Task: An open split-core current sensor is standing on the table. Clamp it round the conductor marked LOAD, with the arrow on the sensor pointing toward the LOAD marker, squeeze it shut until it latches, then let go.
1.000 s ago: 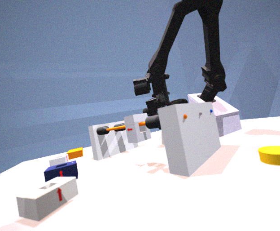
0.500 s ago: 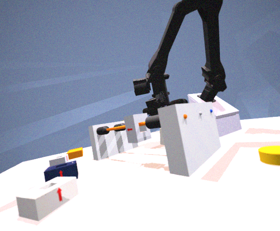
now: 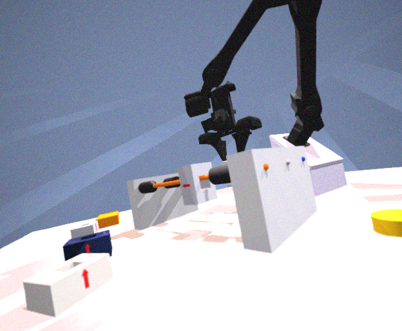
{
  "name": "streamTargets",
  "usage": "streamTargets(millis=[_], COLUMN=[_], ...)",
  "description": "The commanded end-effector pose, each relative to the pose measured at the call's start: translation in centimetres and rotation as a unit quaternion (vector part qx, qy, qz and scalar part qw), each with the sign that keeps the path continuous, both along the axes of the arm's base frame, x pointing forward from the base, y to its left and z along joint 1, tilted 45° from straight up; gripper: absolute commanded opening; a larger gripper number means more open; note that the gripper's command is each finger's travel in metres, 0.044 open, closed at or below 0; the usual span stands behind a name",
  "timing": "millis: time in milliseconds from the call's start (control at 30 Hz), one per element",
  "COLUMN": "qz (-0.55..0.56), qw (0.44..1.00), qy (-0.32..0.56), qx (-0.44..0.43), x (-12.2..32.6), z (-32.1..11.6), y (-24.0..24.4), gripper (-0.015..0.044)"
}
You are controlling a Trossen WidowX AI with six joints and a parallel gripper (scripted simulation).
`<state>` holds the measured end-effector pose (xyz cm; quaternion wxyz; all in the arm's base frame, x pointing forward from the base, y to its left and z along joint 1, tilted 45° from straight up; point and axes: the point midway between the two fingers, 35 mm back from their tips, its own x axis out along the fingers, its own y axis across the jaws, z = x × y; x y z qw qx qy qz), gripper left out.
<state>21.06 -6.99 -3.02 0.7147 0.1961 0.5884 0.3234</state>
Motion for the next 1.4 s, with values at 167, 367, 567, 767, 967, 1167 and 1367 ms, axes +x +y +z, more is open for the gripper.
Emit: streamTargets(millis=[167,367,567,767,967,1167,1367], qz=[0.001,-0.010,-0.070,-0.136,-0.201,-0.264,-0.325], qw=[1.000,1.000,0.995,0.982,0.960,0.929,0.891], qy=[-0.002,0.008,0.067,0.131,0.194,0.255,0.314], qx=[0.002,0.004,0.011,0.020,0.029,0.038,0.046], x=[-1.2,-1.2,-0.5,0.2,1.0,1.8,2.6], z=[4.4,4.8,4.9,5.0,5.1,5.2,5.3], y=[-3.7,-4.0,-3.9,-3.8,-3.7,-3.6,-3.4], gripper=[0.0000,0.0000,0.0000,0.0000,0.0000,0.0000,0.0000])
